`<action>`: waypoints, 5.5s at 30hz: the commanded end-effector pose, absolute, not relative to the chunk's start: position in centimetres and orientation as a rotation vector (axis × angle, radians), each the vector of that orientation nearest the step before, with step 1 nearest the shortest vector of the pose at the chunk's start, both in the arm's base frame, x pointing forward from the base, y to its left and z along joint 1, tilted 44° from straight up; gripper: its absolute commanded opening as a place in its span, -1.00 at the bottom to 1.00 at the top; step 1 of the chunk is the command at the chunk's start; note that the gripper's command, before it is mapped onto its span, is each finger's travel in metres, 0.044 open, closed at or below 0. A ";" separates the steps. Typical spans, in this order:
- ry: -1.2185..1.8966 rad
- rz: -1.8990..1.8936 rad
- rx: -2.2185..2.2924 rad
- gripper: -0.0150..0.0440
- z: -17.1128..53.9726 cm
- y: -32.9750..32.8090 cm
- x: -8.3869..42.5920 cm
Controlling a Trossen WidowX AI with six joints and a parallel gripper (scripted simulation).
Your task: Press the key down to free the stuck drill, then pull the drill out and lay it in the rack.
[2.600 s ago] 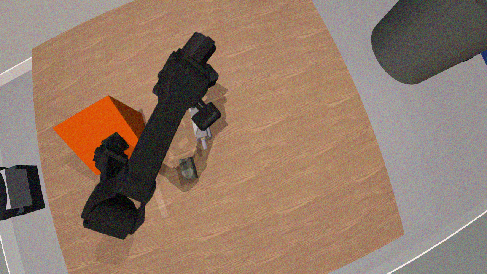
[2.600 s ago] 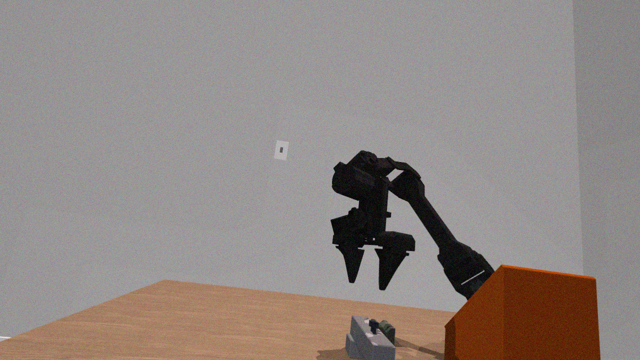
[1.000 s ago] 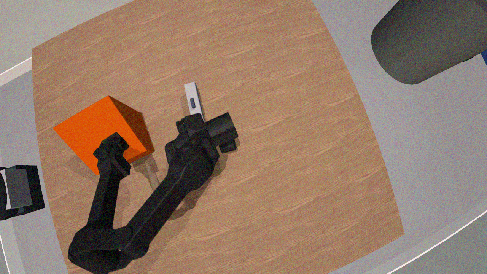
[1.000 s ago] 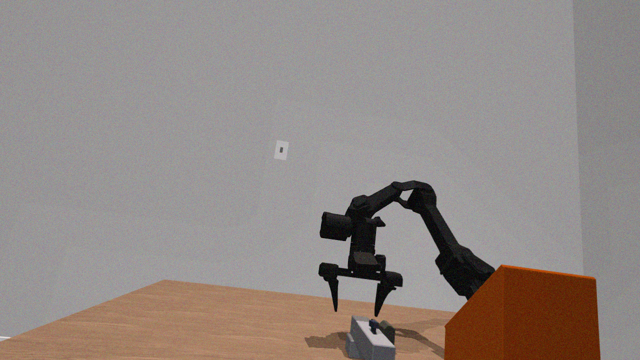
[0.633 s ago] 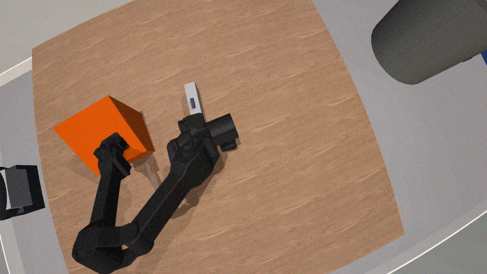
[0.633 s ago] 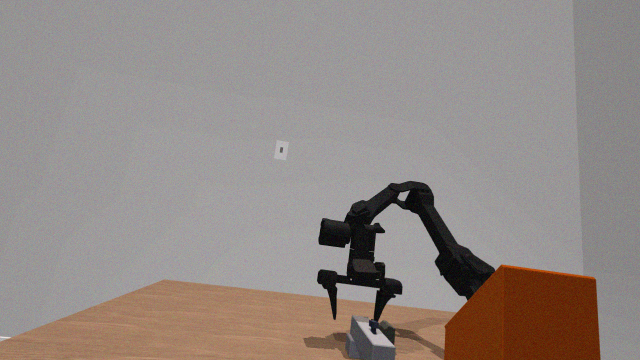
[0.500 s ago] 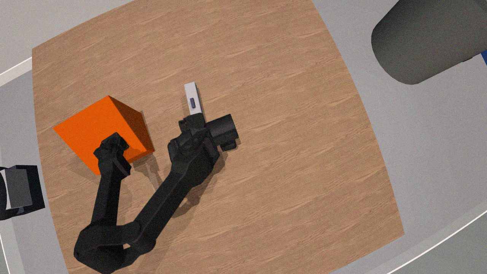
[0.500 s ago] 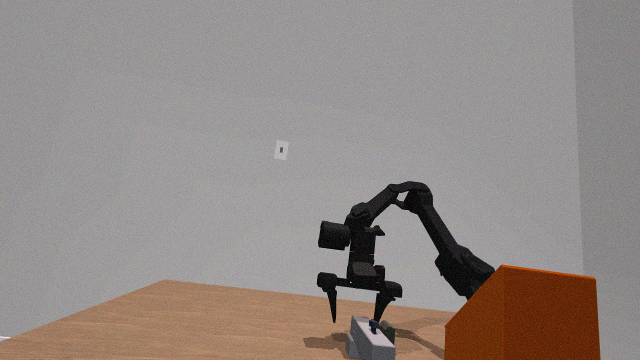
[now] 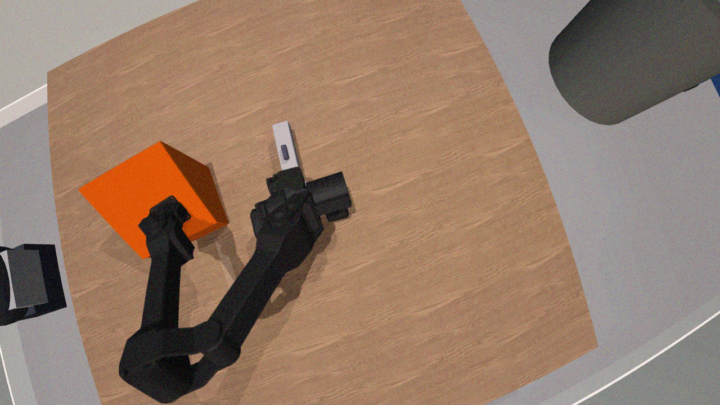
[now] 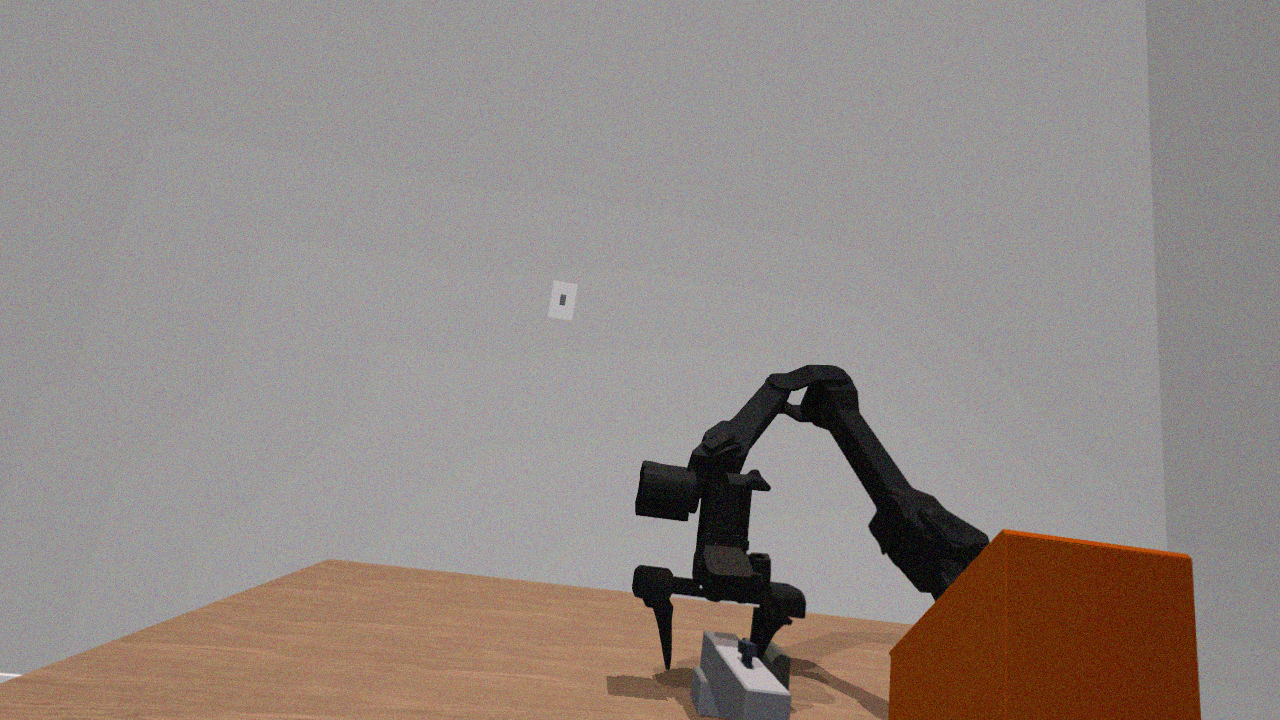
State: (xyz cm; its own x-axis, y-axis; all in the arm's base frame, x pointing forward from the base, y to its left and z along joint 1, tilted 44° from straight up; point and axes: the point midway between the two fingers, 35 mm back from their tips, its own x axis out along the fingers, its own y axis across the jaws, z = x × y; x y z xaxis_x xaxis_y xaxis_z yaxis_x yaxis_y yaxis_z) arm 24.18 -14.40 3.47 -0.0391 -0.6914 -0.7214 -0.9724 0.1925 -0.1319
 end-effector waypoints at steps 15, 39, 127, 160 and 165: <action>1.796 0.531 -1.563 -0.25 3.4 -14.4 24.2; 1.798 0.534 -1.566 -0.49 4.5 -15.5 23.8; 1.799 0.531 -1.571 -0.49 4.8 -16.6 23.6; 1.799 0.532 -1.568 -0.49 7.0 -18.3 22.9; 1.800 0.532 -1.568 -0.49 7.6 -18.8 22.7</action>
